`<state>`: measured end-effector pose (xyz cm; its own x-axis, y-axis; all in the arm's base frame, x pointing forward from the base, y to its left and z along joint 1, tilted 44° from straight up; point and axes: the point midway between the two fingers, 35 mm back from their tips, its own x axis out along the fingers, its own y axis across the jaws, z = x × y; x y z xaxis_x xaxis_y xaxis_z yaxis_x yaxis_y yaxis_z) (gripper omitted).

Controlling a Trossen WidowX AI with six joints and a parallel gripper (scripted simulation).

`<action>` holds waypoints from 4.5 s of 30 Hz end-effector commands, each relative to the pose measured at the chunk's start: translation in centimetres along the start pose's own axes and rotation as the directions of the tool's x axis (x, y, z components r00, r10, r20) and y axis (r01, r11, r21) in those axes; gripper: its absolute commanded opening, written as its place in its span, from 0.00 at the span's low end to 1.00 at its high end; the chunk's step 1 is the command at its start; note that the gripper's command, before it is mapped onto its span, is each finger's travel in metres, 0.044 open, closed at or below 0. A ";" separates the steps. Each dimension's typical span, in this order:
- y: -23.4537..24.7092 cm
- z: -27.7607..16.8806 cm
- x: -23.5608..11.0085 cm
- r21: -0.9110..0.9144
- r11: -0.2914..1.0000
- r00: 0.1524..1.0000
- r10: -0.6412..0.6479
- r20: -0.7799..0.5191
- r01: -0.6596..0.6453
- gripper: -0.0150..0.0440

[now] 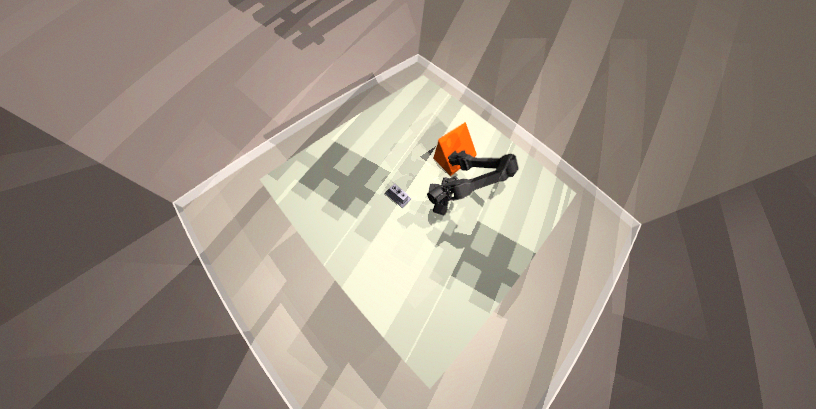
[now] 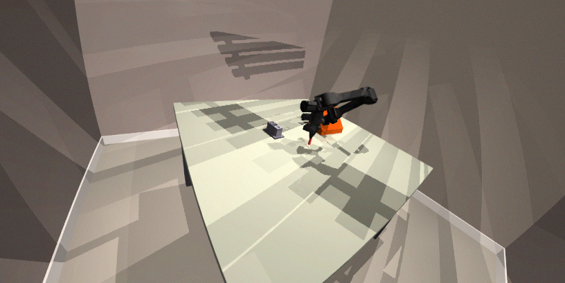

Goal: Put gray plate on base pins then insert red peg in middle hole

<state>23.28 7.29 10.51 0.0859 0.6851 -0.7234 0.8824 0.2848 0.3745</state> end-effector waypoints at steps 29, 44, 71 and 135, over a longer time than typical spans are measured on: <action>1.3 3.3 -5.9 0.007 1.000 1.000 0.006 0.020 -0.006 0.25; 2.5 7.6 -6.5 0.003 1.000 1.000 0.006 0.022 -0.006 0.25; 3.3 15.9 -6.7 -0.004 1.000 1.000 0.001 0.017 -0.001 0.25; 2.1 21.8 -6.2 -0.006 1.000 1.000 0.003 0.008 -0.003 0.25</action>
<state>34.67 -10.97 3.10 0.0926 0.6808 -0.7266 0.8795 0.2863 0.3802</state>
